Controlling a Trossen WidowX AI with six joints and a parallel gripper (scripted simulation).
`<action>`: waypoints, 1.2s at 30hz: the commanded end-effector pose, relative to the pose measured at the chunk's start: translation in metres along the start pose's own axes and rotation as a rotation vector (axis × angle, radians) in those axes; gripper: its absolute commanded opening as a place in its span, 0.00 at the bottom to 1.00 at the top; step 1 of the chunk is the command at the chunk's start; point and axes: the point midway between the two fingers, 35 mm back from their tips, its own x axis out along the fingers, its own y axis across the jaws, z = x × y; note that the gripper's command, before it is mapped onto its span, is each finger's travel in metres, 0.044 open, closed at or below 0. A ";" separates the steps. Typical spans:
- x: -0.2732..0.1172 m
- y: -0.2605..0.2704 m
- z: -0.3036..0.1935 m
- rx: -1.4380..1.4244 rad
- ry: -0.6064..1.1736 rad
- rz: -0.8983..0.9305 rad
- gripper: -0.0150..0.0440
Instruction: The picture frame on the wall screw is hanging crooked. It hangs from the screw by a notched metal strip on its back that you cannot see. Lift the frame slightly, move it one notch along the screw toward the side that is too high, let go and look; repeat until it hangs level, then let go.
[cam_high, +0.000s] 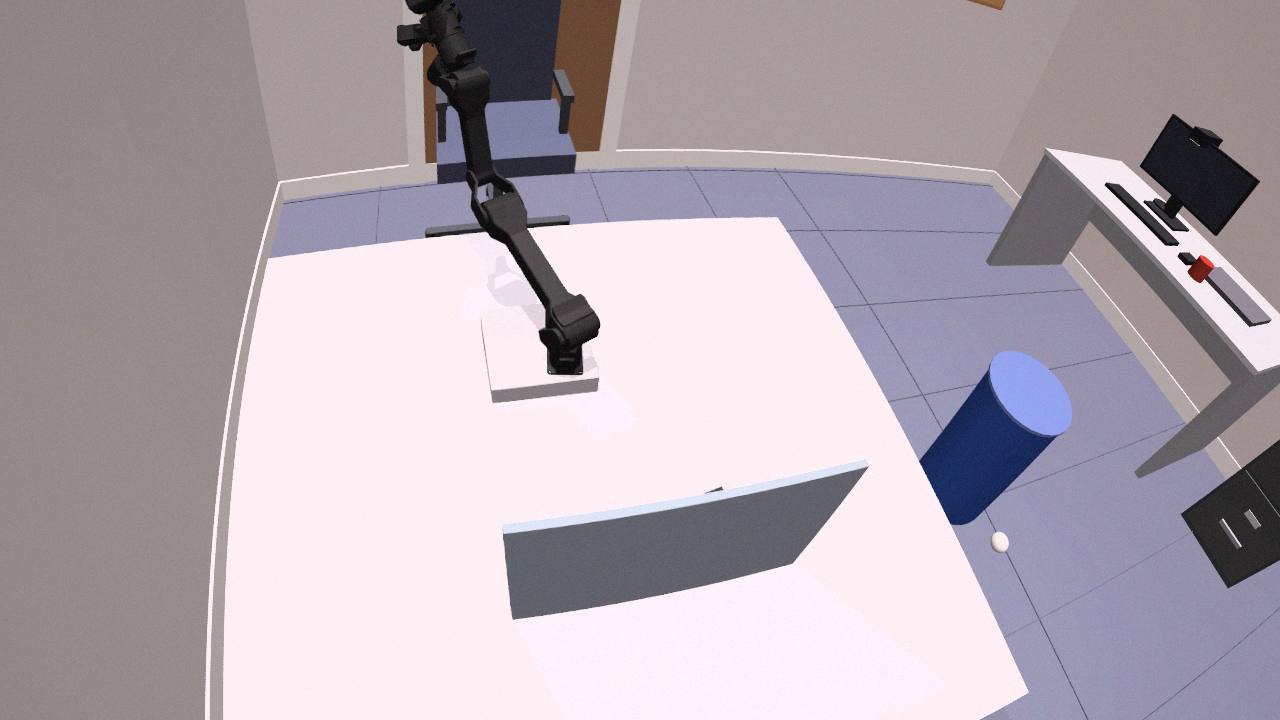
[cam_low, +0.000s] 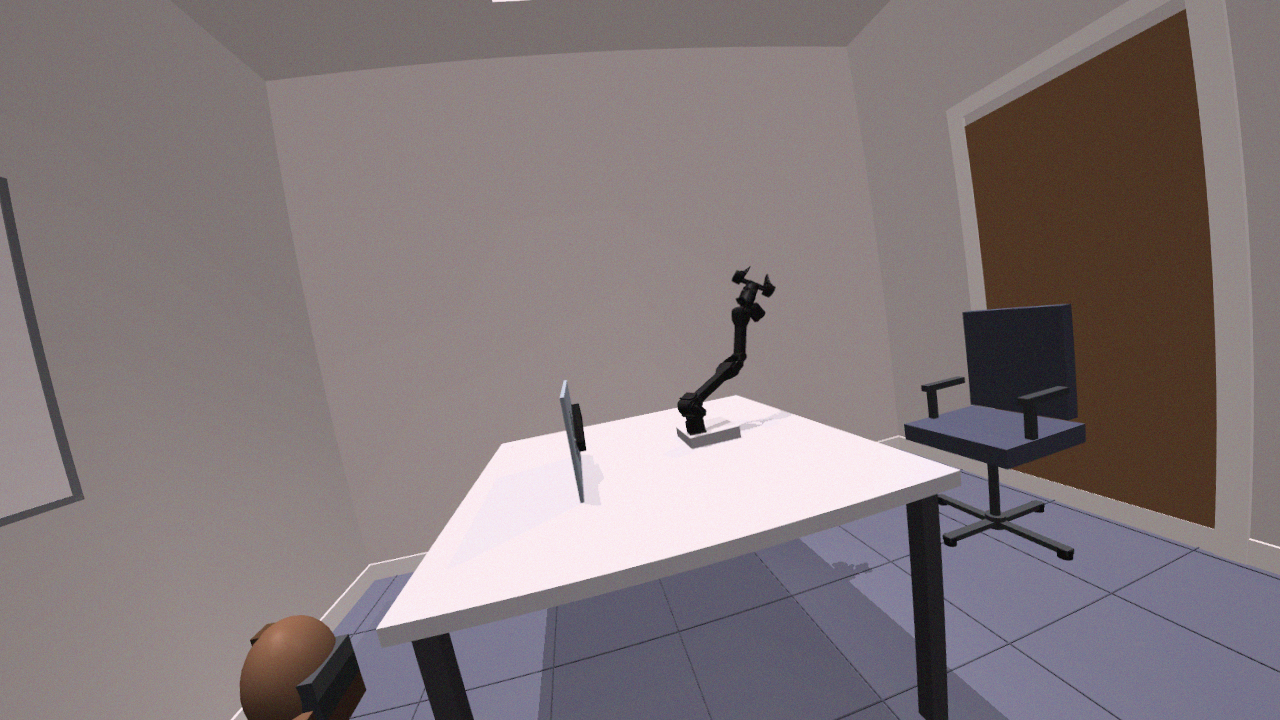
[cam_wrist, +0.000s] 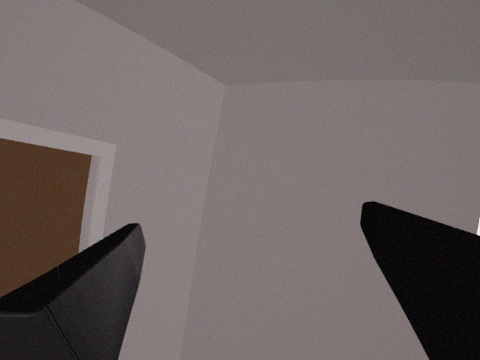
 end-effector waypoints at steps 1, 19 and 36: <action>0.000 -0.003 -0.001 0.003 0.002 -0.008 0.89; -0.147 -0.238 -0.078 0.277 0.079 -0.799 0.69; -0.426 -0.331 -0.117 0.318 0.031 -1.539 0.69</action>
